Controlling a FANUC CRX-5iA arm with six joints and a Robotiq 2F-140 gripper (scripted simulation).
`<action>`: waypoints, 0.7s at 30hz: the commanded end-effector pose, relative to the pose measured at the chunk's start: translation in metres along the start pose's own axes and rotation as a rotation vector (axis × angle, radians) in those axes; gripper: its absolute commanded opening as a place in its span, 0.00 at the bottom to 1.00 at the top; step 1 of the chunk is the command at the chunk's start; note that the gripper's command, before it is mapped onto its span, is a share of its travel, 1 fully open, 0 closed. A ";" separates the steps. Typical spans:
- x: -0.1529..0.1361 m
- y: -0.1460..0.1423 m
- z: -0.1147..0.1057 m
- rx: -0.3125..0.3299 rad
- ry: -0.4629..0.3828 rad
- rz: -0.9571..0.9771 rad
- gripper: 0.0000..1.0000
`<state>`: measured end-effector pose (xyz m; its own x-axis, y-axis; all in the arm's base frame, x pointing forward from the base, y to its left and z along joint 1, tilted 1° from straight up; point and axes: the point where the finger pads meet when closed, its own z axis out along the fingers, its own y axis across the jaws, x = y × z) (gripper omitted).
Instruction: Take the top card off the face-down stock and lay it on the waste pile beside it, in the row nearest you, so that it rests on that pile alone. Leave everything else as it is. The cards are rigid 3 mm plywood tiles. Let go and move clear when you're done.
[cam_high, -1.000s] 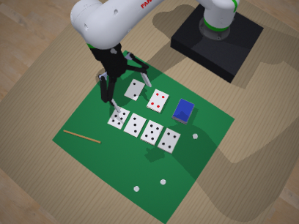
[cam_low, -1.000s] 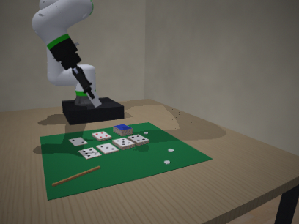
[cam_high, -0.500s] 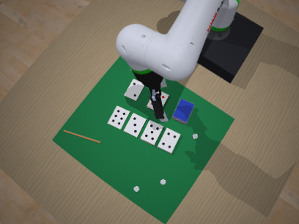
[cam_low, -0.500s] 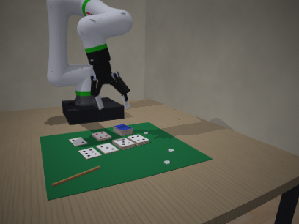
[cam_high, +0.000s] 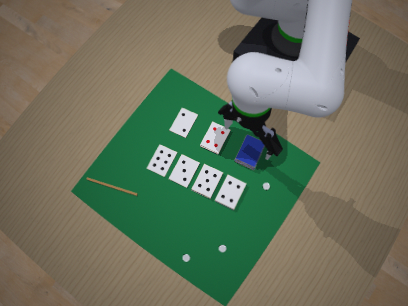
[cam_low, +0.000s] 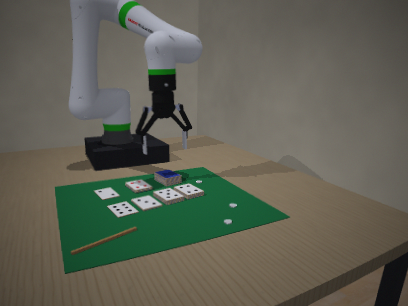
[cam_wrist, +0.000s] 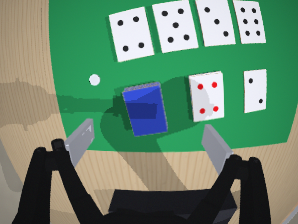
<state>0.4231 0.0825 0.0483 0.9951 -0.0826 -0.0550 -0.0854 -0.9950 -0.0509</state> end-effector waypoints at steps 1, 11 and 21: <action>-0.008 -0.007 0.004 -0.031 0.030 -0.152 1.00; -0.011 -0.010 0.006 -0.052 0.040 -0.246 1.00; -0.011 -0.010 0.006 -0.052 0.040 -0.246 0.50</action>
<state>0.4123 0.0937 0.0433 0.9869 0.1613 -0.0086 0.1613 -0.9869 -0.0066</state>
